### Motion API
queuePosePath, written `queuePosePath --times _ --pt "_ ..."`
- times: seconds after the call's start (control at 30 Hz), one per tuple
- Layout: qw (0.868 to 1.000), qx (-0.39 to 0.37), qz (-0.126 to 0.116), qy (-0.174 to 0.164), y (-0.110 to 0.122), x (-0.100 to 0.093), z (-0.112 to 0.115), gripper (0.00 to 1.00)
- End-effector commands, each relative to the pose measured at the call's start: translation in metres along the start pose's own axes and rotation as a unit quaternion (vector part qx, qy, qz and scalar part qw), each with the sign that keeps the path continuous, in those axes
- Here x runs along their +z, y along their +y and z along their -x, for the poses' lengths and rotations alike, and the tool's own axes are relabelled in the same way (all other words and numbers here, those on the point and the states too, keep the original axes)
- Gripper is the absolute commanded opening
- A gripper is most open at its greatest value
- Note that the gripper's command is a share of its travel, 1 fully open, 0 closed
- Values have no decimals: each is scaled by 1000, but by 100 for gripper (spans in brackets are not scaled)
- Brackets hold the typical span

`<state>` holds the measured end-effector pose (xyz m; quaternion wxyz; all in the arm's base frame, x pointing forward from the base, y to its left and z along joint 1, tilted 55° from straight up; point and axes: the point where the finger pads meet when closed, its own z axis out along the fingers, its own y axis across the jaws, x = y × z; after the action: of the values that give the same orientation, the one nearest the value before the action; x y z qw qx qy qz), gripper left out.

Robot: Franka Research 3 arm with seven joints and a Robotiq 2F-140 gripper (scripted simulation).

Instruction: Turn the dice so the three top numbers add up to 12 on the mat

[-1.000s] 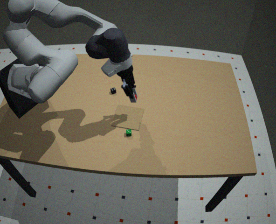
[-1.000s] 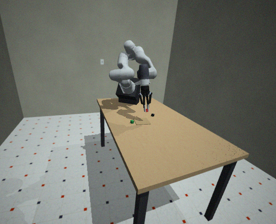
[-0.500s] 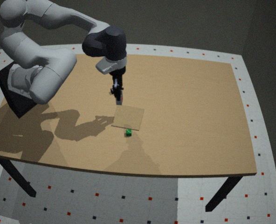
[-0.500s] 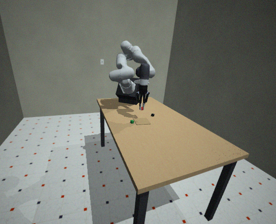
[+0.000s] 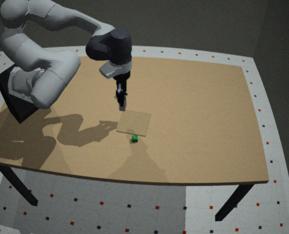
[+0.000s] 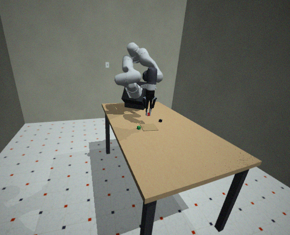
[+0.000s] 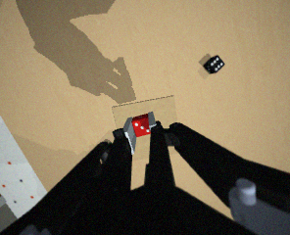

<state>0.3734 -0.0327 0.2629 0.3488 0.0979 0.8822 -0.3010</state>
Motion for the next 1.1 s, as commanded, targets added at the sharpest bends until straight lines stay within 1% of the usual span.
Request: queuePosePath --times 0.0,0.43,0.5,0.63,0.77,1.07 --pt "1000 7 1 -2 0 9 2 13" --pt "1000 7 1 -2 0 67 2 13" --pt "1000 7 1 -2 0 67 2 13" --pt "1000 7 1 -2 0 79 2 13" --pt "1000 7 1 -2 0 86 2 13" --pt "1000 7 1 -2 0 88 2 13"
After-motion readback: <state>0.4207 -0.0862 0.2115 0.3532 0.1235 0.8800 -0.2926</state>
